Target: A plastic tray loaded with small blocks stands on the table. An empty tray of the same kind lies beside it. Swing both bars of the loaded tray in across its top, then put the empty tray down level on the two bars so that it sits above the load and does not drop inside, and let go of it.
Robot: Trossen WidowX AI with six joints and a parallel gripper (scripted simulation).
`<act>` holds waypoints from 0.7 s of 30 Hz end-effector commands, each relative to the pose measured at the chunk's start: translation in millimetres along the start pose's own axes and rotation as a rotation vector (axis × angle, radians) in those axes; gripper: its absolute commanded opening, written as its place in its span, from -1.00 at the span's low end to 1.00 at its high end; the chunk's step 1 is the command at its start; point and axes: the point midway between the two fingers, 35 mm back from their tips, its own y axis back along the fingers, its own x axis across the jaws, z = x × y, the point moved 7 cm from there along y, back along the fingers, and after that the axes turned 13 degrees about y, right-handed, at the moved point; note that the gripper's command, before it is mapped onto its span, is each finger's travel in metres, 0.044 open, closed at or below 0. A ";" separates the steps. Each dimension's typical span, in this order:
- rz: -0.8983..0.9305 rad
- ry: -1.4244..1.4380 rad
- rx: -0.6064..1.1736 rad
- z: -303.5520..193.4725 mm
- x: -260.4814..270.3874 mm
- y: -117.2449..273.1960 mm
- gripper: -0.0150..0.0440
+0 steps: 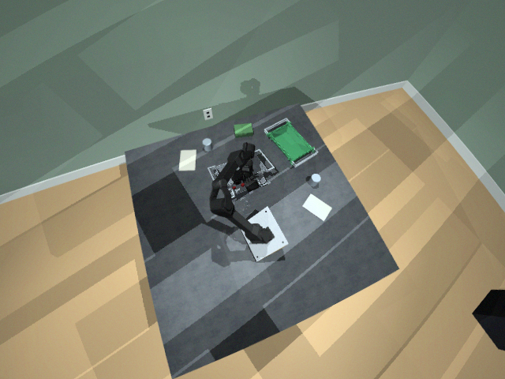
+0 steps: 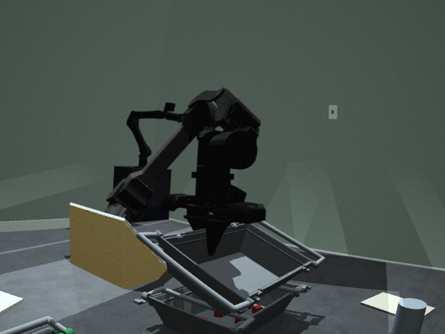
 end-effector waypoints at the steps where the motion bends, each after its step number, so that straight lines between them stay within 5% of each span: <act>1: 0.018 -0.003 -0.006 2.1 3.2 -5.9 -0.49; 21: 0.018 -0.003 -0.006 3.0 7.2 -12.8 -0.49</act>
